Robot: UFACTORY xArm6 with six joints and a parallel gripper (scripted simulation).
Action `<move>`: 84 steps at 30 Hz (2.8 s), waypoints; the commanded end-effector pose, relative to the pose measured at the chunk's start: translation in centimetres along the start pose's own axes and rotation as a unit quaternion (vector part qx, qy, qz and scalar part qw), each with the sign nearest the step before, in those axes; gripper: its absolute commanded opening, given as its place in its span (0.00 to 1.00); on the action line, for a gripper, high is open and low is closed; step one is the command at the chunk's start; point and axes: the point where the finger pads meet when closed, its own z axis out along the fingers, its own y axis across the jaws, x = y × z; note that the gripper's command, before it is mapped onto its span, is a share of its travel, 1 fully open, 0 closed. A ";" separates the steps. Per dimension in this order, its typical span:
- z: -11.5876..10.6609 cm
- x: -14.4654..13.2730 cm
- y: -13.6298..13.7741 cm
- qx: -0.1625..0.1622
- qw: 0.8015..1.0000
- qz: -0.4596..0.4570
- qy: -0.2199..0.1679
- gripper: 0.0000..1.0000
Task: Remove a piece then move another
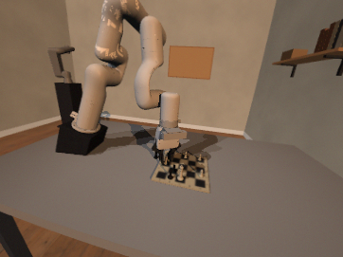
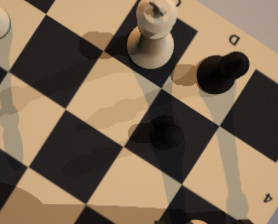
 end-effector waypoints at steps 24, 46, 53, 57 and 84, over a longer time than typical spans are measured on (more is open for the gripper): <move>0.4 0.1 -0.2 0.003 1.000 0.000 0.000 0.39; 0.4 0.1 -0.2 0.003 1.000 0.000 0.000 0.00; 0.4 0.1 -0.2 0.003 1.000 0.000 0.000 0.00; 0.4 0.1 -0.2 0.003 1.000 0.000 0.000 0.00; -1.3 0.1 -0.2 0.003 1.000 0.000 0.000 0.00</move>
